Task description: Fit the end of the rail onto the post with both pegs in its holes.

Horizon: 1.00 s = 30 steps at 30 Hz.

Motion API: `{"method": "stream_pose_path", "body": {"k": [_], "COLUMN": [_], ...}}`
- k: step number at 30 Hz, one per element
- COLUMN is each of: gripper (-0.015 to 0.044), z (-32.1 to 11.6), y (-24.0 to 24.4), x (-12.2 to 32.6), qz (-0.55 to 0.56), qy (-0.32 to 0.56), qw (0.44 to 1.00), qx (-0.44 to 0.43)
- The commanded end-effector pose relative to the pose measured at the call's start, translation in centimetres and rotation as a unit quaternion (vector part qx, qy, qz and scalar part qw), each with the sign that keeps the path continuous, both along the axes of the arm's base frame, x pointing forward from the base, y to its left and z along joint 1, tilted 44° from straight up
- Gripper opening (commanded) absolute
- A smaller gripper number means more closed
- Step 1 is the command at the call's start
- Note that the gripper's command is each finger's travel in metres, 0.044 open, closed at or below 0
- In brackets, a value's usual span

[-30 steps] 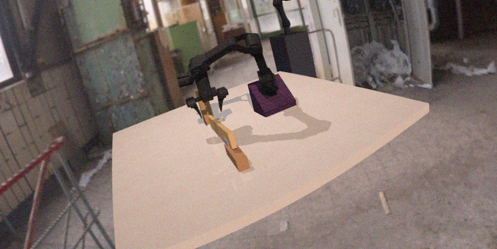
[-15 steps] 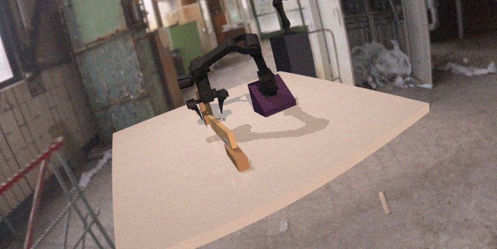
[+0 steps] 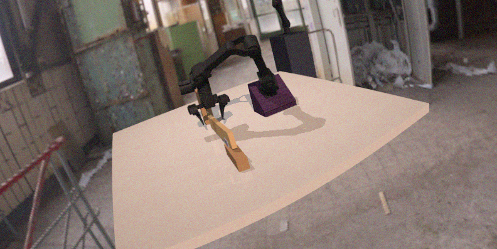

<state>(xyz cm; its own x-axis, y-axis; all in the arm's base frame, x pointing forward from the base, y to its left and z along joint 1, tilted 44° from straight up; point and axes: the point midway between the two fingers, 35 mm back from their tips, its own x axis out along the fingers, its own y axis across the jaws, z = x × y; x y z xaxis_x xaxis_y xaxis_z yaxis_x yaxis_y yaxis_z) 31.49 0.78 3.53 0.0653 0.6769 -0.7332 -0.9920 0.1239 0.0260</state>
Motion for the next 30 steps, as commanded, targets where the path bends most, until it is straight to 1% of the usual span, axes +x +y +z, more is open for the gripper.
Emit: {"method": "stream_pose_path", "body": {"k": [1, 20, 30], "gripper": [0.0440, 0.0440, 0.0177], "z": [-0.7, -2.6, -2.6], "y": [0.7, 2.6, 2.6], "x": [-0.1, -0.1, -0.1], "qz": [0.000, 0.000, 0.000], "qy": [0.005, 0.005, 0.005], "qw": [1.000, 1.000, 1.000], "qx": [0.004, 0.006, 0.006]}}
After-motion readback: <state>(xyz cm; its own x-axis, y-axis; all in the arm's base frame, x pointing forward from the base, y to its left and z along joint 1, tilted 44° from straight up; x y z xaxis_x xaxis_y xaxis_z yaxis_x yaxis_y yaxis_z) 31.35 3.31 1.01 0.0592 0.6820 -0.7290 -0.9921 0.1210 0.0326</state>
